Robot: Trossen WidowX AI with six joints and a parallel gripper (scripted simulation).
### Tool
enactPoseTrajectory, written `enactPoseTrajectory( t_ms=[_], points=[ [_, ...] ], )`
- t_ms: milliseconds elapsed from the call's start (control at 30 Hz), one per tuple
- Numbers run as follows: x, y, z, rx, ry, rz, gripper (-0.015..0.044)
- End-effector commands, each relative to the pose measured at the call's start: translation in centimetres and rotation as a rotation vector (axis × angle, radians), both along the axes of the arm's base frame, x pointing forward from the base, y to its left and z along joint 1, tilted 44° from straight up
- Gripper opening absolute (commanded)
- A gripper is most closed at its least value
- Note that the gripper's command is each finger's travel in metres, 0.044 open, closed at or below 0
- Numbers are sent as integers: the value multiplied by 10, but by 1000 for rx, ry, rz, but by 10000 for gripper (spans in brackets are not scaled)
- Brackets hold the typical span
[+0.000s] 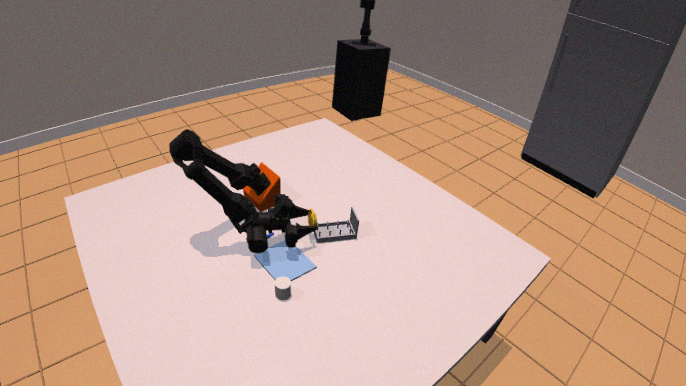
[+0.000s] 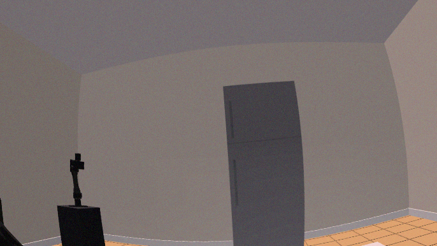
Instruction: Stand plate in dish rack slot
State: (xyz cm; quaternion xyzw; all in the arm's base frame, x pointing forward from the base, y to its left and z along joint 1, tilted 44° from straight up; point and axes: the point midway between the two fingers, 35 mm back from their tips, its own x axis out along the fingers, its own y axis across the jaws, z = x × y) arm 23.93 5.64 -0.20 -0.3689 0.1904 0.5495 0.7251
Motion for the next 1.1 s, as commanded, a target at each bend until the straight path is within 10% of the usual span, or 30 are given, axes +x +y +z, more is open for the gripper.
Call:
enactPoseTrajectory(
  t_ms=[0, 1067],
  points=[
    [1, 6, -4, 4, 4, 0, 0],
    [12, 34, -31, 1, 1, 7, 0]
  ],
)
